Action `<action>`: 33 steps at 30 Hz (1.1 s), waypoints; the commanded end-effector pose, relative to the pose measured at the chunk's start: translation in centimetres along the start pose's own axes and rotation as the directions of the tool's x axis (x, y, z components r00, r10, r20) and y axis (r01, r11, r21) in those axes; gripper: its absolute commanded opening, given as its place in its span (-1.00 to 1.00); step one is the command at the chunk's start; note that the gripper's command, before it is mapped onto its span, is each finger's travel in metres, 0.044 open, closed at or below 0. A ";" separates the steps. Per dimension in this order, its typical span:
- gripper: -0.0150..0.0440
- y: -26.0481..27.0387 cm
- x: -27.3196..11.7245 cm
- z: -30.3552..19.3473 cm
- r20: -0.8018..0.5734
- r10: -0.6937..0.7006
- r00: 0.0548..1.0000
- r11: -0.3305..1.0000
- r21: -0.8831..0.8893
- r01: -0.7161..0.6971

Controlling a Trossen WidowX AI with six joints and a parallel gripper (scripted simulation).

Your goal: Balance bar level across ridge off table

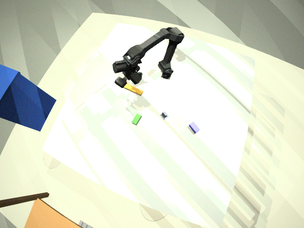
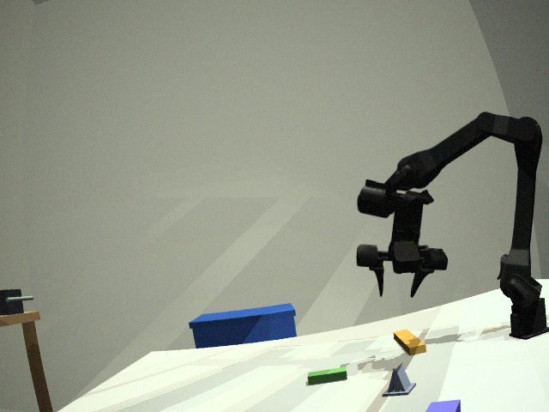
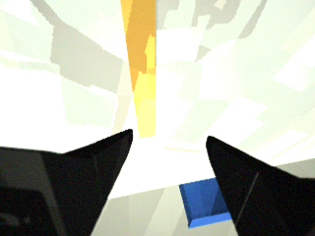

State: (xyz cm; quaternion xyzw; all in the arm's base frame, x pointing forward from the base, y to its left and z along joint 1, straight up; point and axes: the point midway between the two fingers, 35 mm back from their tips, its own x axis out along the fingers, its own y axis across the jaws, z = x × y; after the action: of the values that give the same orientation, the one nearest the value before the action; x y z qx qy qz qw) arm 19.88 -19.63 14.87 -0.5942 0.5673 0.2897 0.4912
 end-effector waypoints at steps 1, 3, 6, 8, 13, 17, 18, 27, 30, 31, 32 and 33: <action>0.58 0.2 0.5 0.4 0.059 0.041 0.997 0.999 -0.018 -0.040; 0.58 0.4 0.8 0.6 0.095 0.069 0.993 0.997 -0.028 -0.066; 0.58 0.7 1.2 1.0 0.150 0.109 0.983 0.994 -0.044 -0.103; 0.58 0.9 1.4 1.3 0.186 0.135 0.973 0.990 -0.054 -0.127; 0.58 1.3 1.9 1.9 0.276 0.197 0.941 0.980 -0.078 -0.182; 0.58 1.6 2.1 2.3 0.335 0.234 0.913 0.972 -0.094 -0.215; 0.58 1.6 2.2 2.3 0.338 0.236 0.911 0.972 -0.094 -0.217; 0.58 2.4 5.3 3.4 0.338 0.236 0.911 0.972 -0.094 -0.217; 0.58 2.7 6.3 3.8 0.338 0.236 0.911 0.972 -0.094 -0.217; 0.58 2.7 6.3 3.8 0.338 0.236 0.911 0.972 -0.094 -0.217; 0.58 2.7 6.3 3.8 0.338 0.236 0.911 0.972 -0.094 -0.217; 0.58 2.7 6.3 3.9 0.338 0.236 0.911 0.972 -0.094 -0.217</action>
State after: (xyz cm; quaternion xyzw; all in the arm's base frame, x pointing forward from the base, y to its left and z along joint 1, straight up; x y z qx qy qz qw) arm 19.14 -18.18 7.24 -0.4731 0.5309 0.4631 0.5290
